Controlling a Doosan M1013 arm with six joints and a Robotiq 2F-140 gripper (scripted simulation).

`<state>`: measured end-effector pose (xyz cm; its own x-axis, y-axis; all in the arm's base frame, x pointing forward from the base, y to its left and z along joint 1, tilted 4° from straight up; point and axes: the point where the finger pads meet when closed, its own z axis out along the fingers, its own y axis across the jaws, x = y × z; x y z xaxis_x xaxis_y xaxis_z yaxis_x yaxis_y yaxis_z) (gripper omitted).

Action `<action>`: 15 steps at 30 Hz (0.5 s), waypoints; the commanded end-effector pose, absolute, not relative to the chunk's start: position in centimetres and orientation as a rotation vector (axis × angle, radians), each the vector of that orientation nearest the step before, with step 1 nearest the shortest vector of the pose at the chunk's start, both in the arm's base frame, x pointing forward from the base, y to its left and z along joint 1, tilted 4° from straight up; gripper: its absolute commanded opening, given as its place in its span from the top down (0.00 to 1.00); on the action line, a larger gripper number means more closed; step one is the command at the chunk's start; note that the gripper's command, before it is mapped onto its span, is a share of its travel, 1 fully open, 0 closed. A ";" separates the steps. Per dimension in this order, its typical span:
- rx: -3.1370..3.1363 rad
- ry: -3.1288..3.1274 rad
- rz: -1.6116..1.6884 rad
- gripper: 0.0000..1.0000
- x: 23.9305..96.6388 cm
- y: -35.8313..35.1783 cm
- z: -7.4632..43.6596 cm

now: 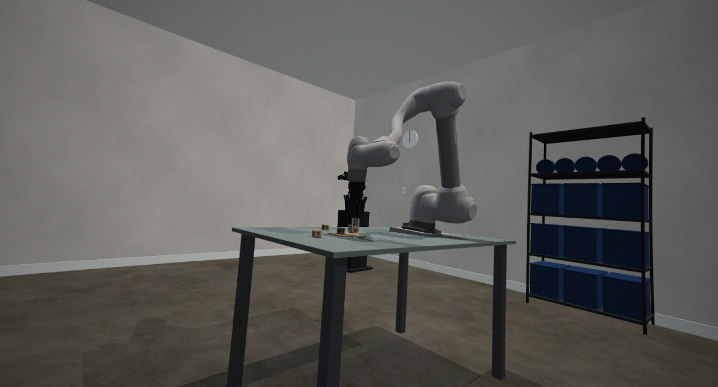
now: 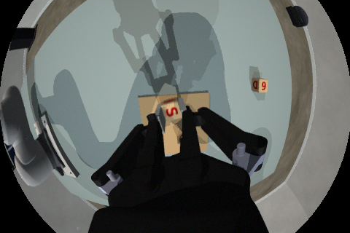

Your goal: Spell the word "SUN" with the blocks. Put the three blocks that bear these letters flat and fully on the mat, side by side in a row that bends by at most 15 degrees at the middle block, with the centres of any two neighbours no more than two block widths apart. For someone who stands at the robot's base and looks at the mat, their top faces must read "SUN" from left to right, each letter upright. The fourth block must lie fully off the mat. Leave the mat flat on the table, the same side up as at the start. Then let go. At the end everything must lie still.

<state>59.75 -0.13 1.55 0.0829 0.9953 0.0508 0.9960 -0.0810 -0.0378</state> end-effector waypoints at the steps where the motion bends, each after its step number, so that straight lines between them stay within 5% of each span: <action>1: -2.264 -2.082 -0.017 0.84 59.6 0.0 0.6; 15: -2.264 -2.082 -0.017 0.84 59.6 0.0 0.3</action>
<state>59.79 -0.15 0.79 0.0836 0.9952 0.0500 0.9960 -0.0818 -0.0368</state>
